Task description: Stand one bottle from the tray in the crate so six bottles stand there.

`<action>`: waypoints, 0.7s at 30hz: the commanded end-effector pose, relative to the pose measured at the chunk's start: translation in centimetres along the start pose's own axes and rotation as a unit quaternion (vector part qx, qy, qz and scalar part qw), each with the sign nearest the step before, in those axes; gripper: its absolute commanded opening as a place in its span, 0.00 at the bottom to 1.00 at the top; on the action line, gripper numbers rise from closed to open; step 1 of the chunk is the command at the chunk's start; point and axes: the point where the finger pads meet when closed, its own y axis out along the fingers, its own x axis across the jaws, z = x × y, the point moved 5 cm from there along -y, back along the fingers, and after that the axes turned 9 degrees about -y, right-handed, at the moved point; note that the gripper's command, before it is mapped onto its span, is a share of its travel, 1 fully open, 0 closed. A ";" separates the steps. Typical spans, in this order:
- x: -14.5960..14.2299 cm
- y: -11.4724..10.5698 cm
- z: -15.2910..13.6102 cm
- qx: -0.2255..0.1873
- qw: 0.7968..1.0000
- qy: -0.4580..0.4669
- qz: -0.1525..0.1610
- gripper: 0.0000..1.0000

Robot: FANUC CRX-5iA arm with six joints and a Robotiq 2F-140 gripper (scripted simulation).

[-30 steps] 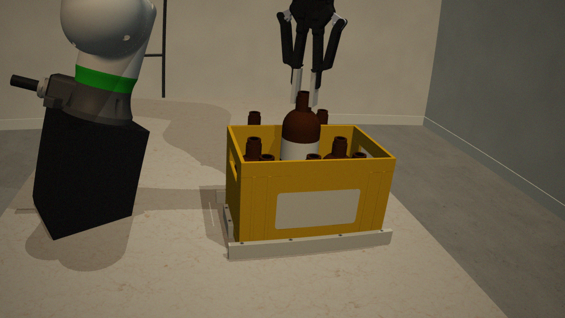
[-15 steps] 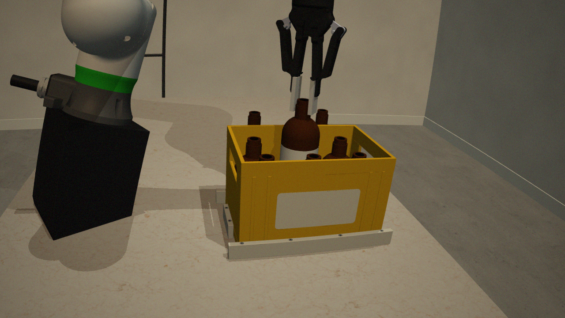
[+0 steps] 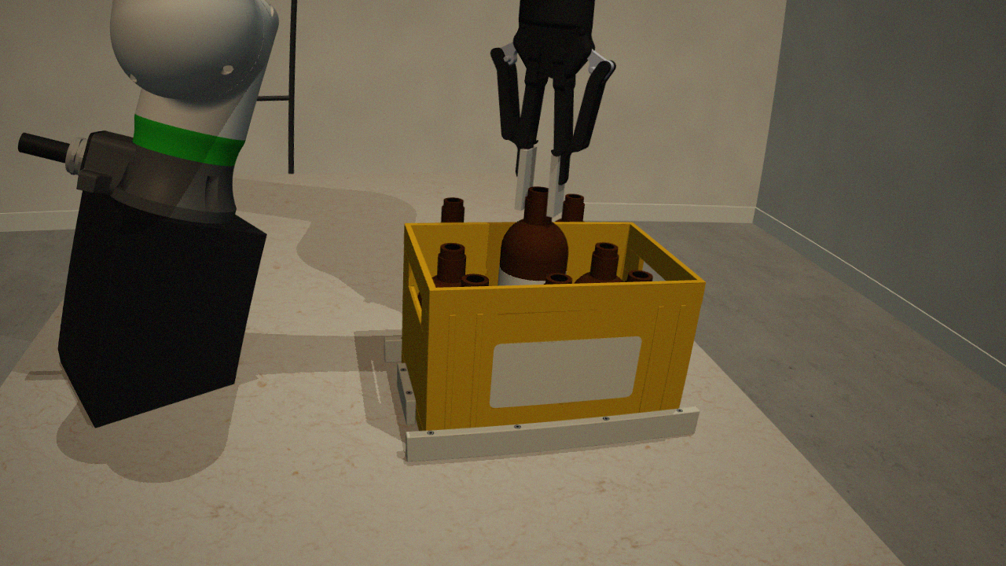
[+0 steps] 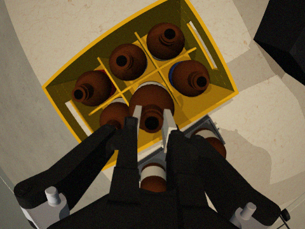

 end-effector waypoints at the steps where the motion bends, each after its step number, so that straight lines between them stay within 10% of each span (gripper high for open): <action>1: 0.0 0.1 0.0 0.000 1.000 0.000 0.000 0.00; 21: 0.0 0.4 0.0 0.000 1.000 0.000 0.000 0.00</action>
